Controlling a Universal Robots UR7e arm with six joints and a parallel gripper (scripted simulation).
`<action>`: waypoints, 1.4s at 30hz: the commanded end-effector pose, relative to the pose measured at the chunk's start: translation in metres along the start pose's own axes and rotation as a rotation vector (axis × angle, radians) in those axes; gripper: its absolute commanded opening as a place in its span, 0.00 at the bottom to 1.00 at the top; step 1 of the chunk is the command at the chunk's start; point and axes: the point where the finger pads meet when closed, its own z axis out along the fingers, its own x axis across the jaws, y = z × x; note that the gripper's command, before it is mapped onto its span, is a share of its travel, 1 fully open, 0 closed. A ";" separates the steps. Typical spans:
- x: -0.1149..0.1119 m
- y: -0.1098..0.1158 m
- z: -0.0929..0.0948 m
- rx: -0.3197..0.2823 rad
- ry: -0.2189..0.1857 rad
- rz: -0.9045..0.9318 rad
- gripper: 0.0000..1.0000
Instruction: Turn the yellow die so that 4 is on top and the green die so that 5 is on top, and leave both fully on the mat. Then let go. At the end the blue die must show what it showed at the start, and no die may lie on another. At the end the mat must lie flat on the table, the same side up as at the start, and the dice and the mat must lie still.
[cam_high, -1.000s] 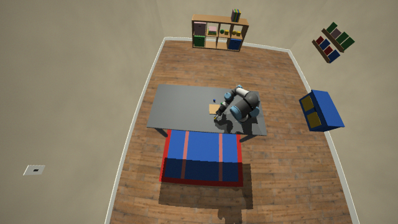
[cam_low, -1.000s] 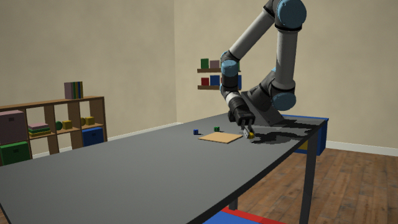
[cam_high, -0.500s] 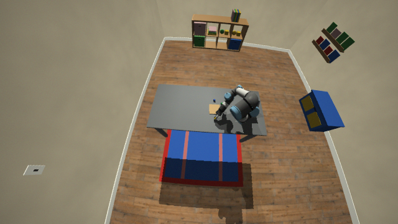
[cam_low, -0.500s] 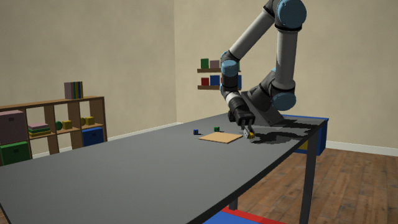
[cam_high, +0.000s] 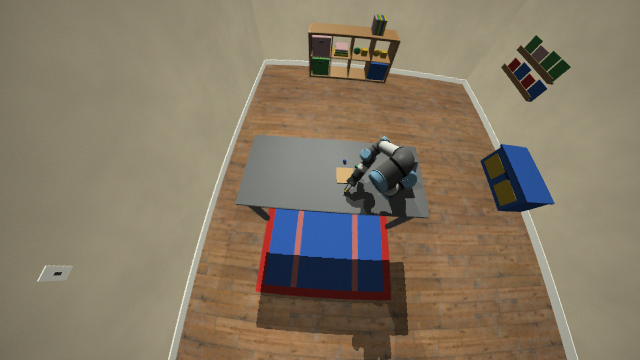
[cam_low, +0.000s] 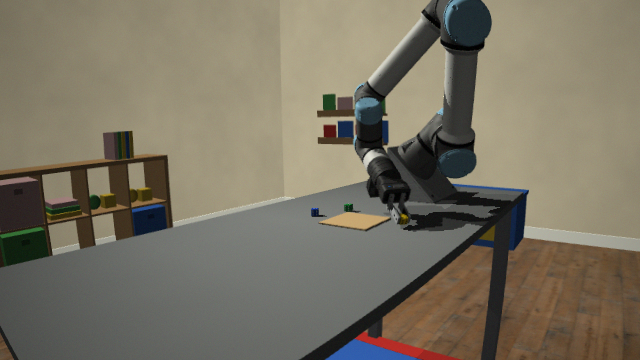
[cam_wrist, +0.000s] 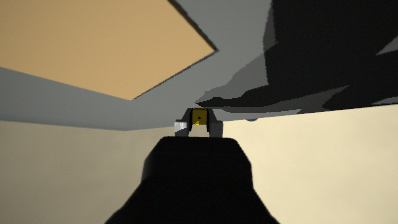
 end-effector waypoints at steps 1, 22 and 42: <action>0.000 -0.003 0.001 0.000 0.000 0.000 0.40; 0.000 -0.006 0.003 0.000 0.000 0.000 0.40; 0.000 -0.006 0.003 0.000 0.000 0.000 0.40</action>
